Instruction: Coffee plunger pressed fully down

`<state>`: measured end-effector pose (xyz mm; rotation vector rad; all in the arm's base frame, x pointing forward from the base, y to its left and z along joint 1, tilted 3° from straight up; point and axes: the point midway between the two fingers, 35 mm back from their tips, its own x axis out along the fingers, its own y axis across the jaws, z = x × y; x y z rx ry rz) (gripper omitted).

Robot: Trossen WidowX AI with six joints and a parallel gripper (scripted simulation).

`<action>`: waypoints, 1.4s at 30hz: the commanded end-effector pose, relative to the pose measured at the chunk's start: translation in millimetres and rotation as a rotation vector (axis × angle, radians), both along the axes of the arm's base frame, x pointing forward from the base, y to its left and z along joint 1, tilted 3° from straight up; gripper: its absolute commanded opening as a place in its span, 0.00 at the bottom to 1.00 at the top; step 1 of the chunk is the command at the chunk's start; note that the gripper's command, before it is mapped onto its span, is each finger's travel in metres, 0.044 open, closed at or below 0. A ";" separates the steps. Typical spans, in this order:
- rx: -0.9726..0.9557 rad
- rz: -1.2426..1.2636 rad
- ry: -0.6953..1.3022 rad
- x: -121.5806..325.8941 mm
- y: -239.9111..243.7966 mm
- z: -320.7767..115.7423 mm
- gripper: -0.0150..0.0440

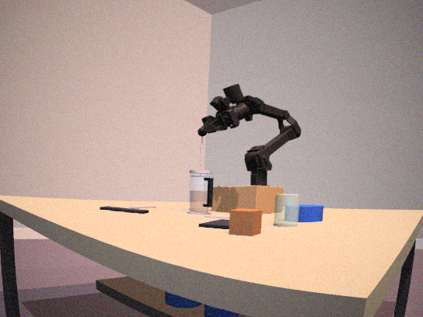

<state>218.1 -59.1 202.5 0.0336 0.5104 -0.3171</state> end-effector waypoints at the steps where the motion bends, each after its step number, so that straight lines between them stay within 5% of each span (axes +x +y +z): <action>1: -0.002 0.002 0.001 0.2 0.1 -0.4 0.47; 42: -0.003 0.003 0.000 8.4 -5.1 -58.8 0.47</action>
